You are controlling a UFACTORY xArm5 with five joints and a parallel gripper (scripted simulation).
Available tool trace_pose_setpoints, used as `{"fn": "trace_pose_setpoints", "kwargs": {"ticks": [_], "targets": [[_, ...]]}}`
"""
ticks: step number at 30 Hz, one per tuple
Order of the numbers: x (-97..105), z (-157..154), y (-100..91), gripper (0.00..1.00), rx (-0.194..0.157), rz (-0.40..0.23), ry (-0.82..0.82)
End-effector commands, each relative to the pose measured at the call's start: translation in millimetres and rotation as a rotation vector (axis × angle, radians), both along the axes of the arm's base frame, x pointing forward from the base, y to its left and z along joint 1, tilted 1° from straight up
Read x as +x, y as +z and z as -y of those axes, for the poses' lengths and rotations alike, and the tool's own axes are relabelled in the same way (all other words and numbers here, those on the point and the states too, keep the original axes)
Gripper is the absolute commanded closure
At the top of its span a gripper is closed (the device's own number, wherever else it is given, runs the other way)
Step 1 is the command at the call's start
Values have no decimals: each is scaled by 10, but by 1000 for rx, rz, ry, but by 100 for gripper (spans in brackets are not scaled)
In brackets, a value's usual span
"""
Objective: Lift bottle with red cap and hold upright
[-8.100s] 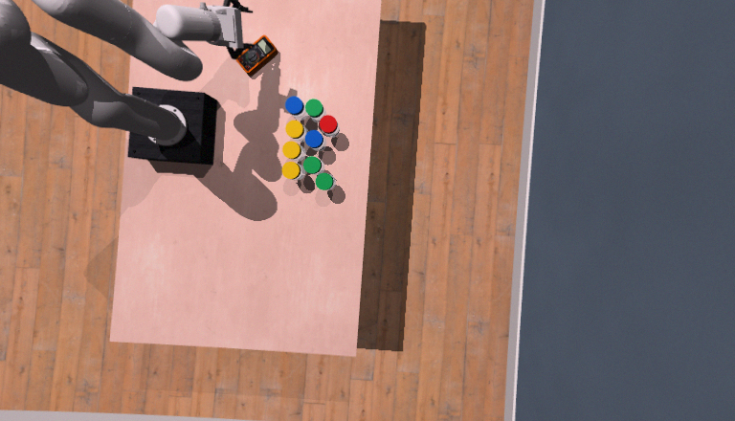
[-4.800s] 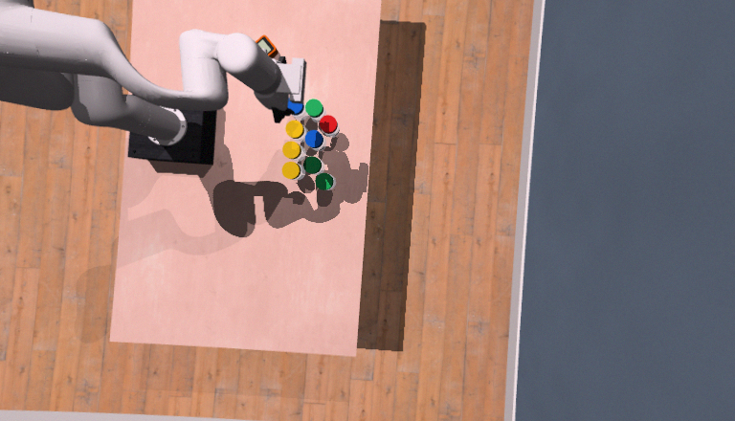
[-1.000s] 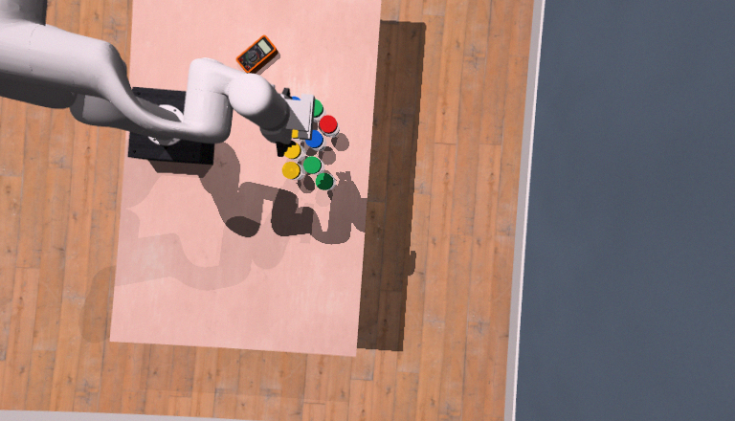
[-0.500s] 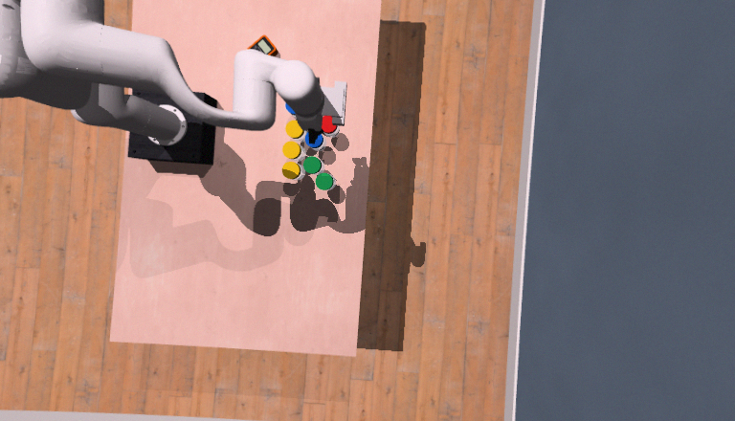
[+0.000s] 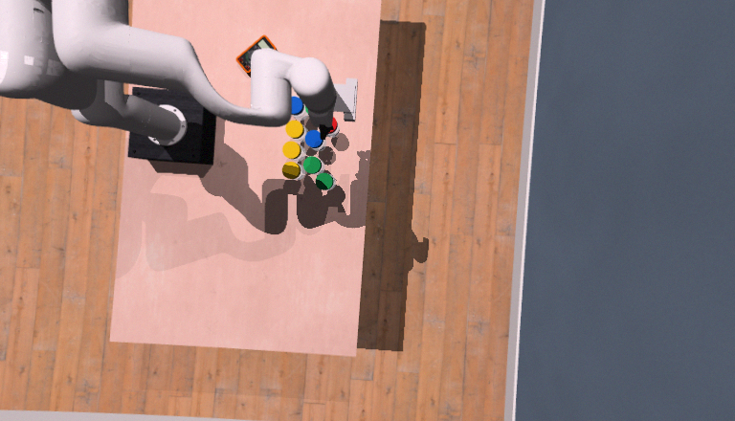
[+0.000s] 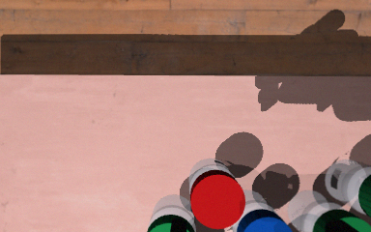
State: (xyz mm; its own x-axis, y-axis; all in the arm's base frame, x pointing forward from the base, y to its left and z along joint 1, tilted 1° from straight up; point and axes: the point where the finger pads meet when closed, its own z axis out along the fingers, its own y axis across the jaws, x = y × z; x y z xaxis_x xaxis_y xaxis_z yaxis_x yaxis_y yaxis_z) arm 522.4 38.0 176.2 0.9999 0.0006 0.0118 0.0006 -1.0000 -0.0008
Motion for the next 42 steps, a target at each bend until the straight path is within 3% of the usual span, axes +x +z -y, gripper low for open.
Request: {"fn": "trace_pose_setpoints", "kwargs": {"ticks": [1,5,13,22,42], "targets": [[34,-5,-259,21,-1,3,0],[68,-17,-505,21,-3,4,0],[43,-16,-534,21,0,-1,0],[67,-39,-1113,21,-3,2,1],[68,-39,-1114,21,9,1,1]]}}
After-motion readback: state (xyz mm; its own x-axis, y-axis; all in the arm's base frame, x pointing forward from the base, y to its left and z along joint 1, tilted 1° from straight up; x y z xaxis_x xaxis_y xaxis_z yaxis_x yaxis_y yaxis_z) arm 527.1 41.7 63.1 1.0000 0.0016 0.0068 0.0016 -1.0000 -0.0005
